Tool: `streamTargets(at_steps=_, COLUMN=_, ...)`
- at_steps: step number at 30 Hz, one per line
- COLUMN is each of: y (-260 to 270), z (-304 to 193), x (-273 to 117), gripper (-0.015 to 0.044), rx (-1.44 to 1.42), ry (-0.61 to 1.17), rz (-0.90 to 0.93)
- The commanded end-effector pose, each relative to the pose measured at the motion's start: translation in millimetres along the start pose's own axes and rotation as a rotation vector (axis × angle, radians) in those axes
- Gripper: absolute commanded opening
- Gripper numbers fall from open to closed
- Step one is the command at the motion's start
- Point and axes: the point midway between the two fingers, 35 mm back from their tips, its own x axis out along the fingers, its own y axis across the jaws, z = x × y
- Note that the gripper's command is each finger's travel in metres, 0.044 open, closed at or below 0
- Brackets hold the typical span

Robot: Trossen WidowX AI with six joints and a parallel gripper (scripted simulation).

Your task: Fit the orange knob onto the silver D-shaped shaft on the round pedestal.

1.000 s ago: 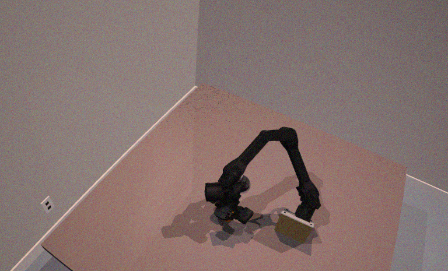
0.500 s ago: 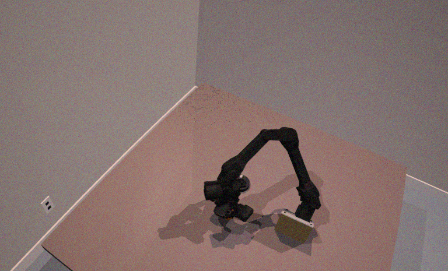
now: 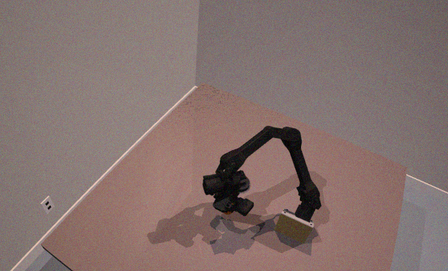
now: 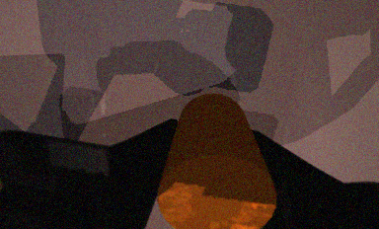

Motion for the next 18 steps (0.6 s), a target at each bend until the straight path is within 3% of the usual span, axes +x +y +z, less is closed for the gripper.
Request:
streamTargets(at_steps=1, y=-2, z=2, x=-21, gripper=0.0000, rx=0.007, ry=-0.015, rz=-0.012)
streamTargets(at_steps=18, y=-1, z=1, x=-75, gripper=0.0000, rx=0.011, ry=-0.007, rz=-0.010)
